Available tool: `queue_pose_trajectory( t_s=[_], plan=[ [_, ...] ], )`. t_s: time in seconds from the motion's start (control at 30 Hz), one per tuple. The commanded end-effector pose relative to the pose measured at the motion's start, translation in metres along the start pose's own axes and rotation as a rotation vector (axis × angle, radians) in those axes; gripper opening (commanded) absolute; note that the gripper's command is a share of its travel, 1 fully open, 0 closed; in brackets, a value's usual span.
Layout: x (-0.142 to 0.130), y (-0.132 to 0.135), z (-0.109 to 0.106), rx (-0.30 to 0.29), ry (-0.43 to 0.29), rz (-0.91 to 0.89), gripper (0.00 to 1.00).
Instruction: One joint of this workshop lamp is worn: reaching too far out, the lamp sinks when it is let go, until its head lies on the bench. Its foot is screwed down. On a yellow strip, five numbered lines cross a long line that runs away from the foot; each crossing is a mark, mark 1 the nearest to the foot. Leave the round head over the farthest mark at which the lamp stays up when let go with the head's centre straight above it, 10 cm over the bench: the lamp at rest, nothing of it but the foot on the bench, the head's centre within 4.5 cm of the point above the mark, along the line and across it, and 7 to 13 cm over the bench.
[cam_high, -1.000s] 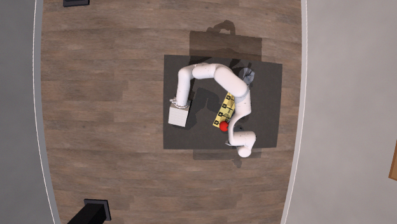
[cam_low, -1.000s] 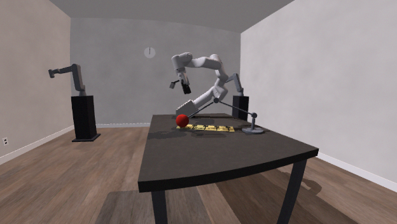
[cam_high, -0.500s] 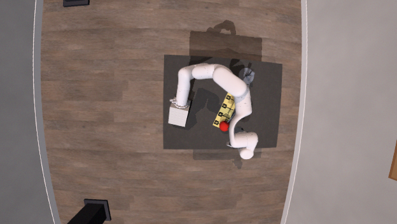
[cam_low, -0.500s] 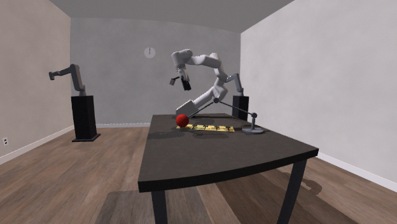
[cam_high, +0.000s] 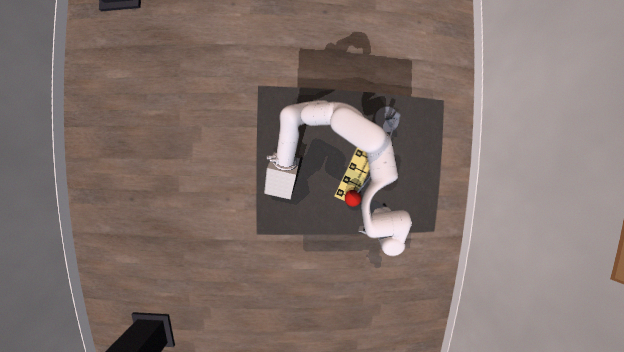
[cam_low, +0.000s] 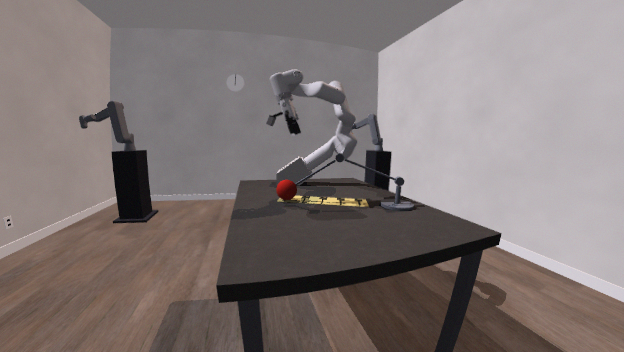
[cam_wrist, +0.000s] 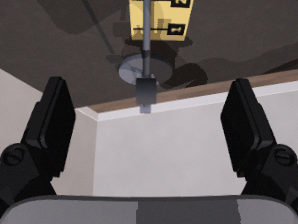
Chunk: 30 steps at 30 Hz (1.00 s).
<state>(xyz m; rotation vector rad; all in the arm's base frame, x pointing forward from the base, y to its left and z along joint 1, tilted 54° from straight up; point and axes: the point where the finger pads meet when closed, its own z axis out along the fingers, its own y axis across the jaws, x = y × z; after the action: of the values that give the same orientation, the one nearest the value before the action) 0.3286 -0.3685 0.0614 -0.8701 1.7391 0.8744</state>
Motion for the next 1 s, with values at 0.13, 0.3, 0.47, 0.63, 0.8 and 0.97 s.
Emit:
queue_pose_trajectory(
  t_s=[0.13,0.3,0.47,0.63,0.8,0.97],
  plan=[
    [-0.008,0.0,-0.023,0.003,0.003,-0.001,1.0],
    [-0.018,0.0,-0.023,0.003,0.003,-0.001,1.0],
    [-0.039,0.0,-0.014,0.004,0.003,-0.001,1.0],
    [-0.061,0.0,-0.006,0.004,0.004,-0.001,1.0],
    [-0.074,0.0,-0.001,0.005,0.004,-0.001,1.0],
    [-0.094,0.0,0.006,0.004,0.004,-0.002,1.0]
  ],
)
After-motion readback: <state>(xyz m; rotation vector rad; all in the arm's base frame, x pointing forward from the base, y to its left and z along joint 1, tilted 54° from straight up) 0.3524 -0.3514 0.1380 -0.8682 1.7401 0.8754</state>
